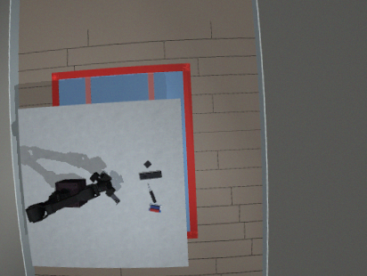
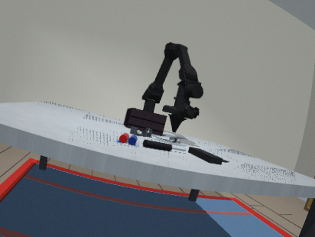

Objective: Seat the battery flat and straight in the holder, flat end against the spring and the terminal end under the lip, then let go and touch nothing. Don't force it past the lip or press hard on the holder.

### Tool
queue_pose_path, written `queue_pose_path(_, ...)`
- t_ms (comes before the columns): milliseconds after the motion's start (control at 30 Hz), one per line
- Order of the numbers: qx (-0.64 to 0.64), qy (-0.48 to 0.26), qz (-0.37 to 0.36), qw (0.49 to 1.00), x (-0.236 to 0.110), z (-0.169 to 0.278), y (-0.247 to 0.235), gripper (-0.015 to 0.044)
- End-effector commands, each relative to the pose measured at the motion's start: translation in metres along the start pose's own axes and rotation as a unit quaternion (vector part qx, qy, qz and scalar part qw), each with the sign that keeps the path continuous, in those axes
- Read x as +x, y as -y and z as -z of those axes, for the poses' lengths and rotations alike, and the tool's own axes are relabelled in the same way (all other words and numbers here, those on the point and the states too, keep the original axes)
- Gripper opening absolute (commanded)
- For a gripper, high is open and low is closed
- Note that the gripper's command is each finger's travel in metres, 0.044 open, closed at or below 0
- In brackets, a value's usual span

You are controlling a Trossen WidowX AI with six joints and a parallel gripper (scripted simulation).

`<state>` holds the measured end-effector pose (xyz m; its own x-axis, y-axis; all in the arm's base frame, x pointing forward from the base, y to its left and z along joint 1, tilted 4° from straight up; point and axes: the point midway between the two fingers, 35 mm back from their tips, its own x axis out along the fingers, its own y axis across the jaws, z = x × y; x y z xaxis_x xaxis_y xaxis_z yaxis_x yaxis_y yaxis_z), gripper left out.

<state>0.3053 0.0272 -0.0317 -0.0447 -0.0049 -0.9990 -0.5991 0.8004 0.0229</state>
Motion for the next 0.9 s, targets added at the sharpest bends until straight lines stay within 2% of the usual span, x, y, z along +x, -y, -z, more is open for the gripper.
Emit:
queue_pose_path(0,0.001,0.003,0.0,1.0,-0.001,-0.001,-0.003,0.0)
queue_pose_path(67,0.0,0.0,0.0,1.0,-0.007,-0.001,0.0,0.0)
queue_pose_path(300,0.001,0.003,0.0,1.0,-0.079,-0.001,-0.002,0.0)
queue_pose_path(733,-0.001,0.003,0.002,1.0,-0.081,-0.001,-0.002,0.0)
queue_pose_path(800,-0.032,0.003,0.002,0.999,-0.077,-0.001,-0.002,0.0053)
queue_pose_path(867,-0.12,0.003,0.002,0.993,-0.069,-0.002,-0.005,0.0105)
